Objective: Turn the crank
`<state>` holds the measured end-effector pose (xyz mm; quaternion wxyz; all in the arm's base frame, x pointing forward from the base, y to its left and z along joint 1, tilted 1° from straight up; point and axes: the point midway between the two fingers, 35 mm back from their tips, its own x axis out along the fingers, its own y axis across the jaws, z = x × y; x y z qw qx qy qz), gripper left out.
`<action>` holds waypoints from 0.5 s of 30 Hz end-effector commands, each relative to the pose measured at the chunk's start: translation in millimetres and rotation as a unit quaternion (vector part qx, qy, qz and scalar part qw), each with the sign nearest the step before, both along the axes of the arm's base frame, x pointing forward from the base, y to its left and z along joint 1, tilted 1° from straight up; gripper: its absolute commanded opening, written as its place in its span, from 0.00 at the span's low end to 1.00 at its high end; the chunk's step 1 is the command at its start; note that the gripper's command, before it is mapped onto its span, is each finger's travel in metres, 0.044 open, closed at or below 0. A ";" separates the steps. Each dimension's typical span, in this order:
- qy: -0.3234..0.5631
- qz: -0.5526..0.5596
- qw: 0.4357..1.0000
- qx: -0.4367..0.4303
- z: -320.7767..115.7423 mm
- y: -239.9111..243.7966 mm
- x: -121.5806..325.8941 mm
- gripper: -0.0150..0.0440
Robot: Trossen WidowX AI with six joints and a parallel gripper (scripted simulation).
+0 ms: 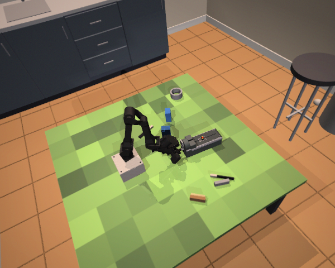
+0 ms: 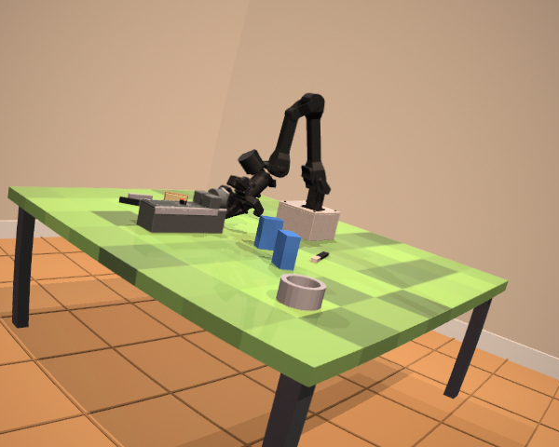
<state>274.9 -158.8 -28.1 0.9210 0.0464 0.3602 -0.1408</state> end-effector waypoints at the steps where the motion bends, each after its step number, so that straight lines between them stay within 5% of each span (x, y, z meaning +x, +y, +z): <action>1: 0.001 0.009 1.000 0.007 -2.3 8.6 2.7 0.25; 15: 0.001 0.009 1.000 0.007 -1.1 14.8 4.1 0.25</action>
